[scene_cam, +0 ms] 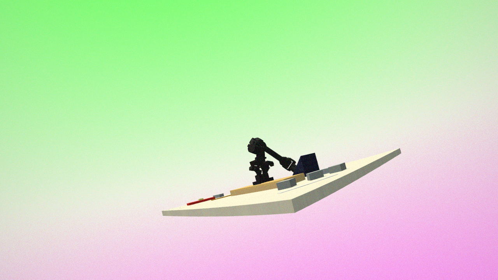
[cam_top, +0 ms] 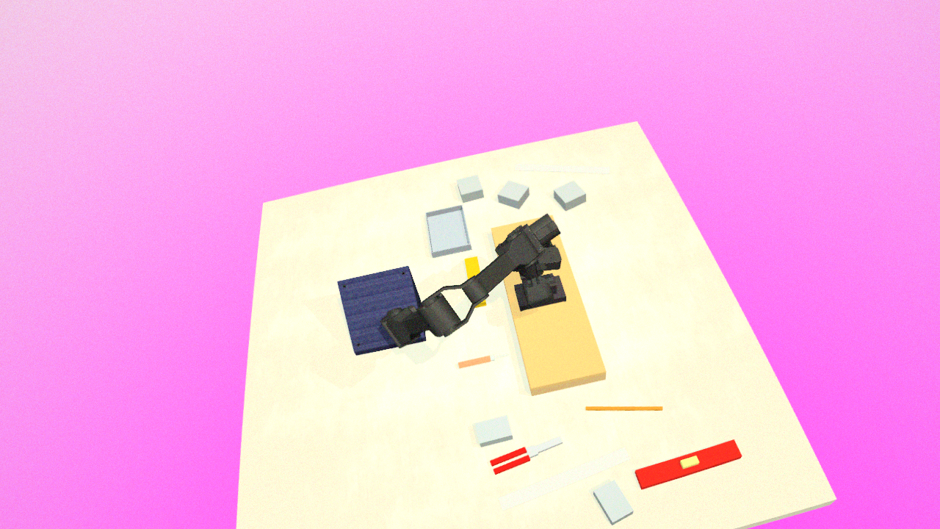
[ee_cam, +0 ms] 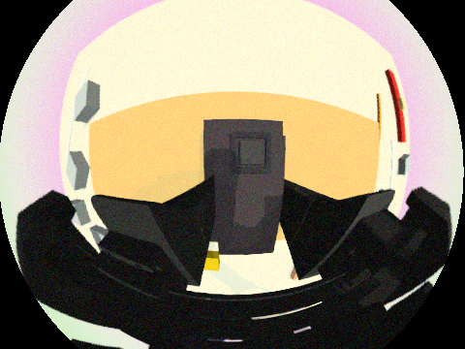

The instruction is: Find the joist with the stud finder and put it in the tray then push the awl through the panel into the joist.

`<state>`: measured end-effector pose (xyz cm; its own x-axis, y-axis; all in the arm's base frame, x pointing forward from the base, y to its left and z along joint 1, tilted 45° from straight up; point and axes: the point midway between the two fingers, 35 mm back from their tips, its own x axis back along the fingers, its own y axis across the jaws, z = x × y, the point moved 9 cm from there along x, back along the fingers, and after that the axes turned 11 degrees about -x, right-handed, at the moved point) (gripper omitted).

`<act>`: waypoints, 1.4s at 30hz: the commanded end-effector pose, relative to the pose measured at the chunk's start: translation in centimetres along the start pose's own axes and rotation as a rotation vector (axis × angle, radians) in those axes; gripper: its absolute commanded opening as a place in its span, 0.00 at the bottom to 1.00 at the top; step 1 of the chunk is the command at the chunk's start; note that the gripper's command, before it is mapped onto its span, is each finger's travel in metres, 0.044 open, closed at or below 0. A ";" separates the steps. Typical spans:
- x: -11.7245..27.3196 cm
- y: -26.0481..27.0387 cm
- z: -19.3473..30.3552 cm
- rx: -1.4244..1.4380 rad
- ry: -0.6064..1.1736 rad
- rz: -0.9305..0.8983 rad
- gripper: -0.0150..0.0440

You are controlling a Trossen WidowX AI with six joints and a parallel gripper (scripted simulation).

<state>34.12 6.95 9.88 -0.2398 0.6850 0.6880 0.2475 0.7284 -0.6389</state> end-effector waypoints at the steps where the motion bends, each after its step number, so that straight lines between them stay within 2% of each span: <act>1: 0.0 -1.5 -0.2 0.000 -0.002 0.008 0.25; 42: 0.1 -13.5 -2.6 0.001 -0.003 0.013 0.25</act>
<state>33.21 -1.71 18.36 -0.2417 0.6839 0.6884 0.2350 0.7295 -0.6423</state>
